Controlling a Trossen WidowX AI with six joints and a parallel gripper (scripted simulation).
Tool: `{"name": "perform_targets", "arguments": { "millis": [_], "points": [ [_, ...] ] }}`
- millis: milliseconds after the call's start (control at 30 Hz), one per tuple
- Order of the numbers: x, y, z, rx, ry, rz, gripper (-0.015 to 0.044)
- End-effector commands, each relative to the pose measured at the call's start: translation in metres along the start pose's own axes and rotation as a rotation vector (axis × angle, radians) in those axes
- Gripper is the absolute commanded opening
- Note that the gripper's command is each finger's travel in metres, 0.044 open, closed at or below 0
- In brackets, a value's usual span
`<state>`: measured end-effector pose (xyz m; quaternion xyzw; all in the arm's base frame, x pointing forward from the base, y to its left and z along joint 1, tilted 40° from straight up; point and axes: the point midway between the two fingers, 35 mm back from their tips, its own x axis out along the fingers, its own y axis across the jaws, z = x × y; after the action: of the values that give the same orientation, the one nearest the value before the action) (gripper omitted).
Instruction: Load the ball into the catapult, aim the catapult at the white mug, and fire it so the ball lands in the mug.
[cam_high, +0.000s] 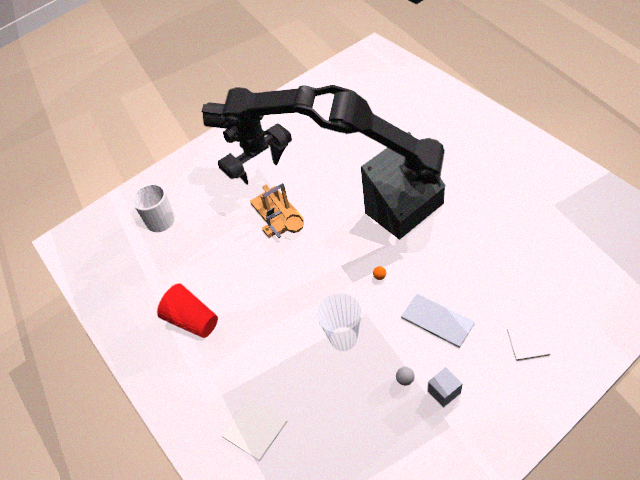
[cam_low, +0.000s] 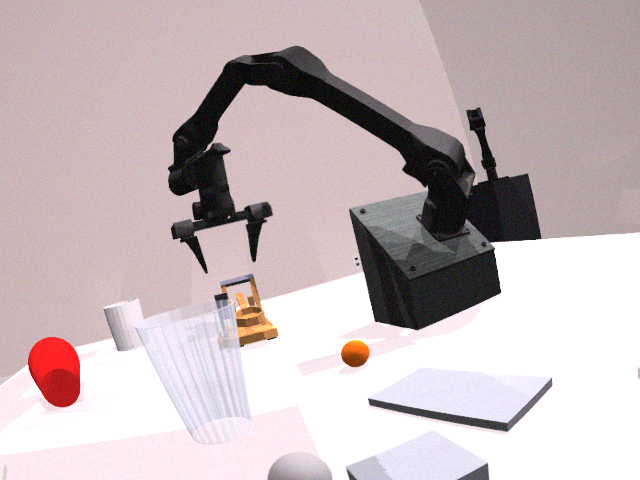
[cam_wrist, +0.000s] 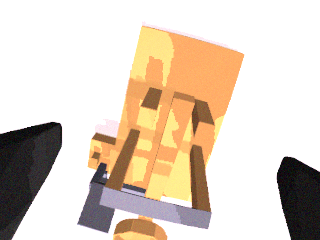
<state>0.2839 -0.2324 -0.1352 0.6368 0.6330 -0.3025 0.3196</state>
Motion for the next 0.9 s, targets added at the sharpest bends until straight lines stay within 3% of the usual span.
{"name": "perform_targets", "arguments": {
  "millis": [0,867],
  "points": [
    [0.033,-0.001,-0.004,0.083,0.014,-0.009,0.0440],
    [0.072,-0.001,-0.005,0.103,0.015,-0.009,0.0440]
  ]
}}
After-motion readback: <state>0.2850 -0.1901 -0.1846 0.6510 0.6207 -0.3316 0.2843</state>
